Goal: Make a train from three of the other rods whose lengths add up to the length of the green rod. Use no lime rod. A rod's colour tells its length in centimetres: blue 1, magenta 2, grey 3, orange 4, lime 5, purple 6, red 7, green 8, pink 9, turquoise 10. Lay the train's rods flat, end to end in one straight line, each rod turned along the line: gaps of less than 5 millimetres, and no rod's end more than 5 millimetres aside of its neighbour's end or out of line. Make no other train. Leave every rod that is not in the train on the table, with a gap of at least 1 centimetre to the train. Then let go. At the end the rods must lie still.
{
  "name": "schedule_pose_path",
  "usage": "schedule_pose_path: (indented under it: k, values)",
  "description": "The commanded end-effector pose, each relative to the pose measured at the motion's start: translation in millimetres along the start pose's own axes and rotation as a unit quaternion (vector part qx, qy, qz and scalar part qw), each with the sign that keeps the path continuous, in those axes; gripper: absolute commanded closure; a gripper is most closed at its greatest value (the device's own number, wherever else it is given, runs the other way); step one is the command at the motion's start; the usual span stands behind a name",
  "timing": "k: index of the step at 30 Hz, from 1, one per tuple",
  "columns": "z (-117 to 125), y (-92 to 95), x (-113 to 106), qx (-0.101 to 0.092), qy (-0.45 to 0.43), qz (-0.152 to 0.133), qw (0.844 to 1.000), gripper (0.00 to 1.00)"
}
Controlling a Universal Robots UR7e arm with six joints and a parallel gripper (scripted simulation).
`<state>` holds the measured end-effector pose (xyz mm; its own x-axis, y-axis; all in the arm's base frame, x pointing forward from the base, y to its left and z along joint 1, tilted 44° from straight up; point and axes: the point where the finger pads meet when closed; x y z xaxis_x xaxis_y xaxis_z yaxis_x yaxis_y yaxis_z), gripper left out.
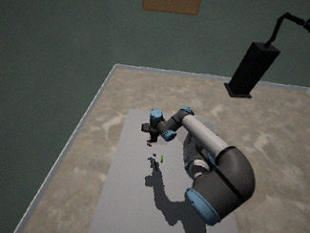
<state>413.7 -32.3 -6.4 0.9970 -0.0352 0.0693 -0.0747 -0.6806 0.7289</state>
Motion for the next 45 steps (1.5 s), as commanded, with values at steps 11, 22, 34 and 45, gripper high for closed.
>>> schedule_pose_path:
  k: [11,22,34,45]
  values:
    - [-45.8,-4.9,5.9,0.004,-0.100,0.000,0.995,0.76]
    - [-47.0,-5.1,5.9,0.005,-0.102,0.000,0.995,0.76]
    - [-47.0,-7.1,5.9,0.005,-0.102,0.000,0.995,0.76]
    - [-47.4,-41.7,6.0,0.005,-0.102,0.000,0.995,0.76]
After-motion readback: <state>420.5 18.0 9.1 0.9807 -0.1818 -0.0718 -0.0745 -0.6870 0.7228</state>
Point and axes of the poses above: the point where the finger pads meet when closed, its own y axis back along the fingers, its own z axis across the jaws, x = y × z, and after that the axes turned 3 degrees about y, right-handed
